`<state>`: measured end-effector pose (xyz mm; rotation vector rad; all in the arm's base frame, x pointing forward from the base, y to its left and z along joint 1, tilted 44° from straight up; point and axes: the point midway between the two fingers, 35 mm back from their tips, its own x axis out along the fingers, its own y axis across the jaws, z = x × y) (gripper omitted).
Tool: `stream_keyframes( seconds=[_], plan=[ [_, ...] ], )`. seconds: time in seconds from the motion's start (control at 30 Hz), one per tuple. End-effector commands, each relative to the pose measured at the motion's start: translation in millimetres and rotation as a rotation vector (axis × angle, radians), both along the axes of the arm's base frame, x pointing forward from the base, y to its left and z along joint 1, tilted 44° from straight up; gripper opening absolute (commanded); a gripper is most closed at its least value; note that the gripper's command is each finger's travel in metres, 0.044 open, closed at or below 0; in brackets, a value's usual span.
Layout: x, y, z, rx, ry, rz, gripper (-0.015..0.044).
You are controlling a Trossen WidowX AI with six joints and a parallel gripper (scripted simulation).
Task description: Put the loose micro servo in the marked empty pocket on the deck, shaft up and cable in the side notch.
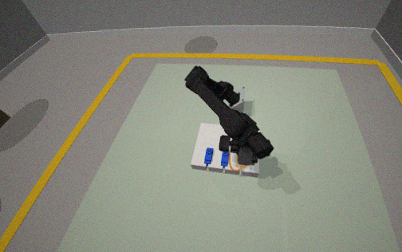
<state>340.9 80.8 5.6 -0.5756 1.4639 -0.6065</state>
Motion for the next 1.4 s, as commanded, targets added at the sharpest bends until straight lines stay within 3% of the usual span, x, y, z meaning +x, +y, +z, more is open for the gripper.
stream_keyframes(
  seconds=[0.0,1.37],
  plan=[
    [0.1,-5.2,-4.9,-0.005,0.002,0.007,0.0000],
    [0.2,-23.1,-23.1,-0.006,0.002,0.007,0.0000]
  ],
)
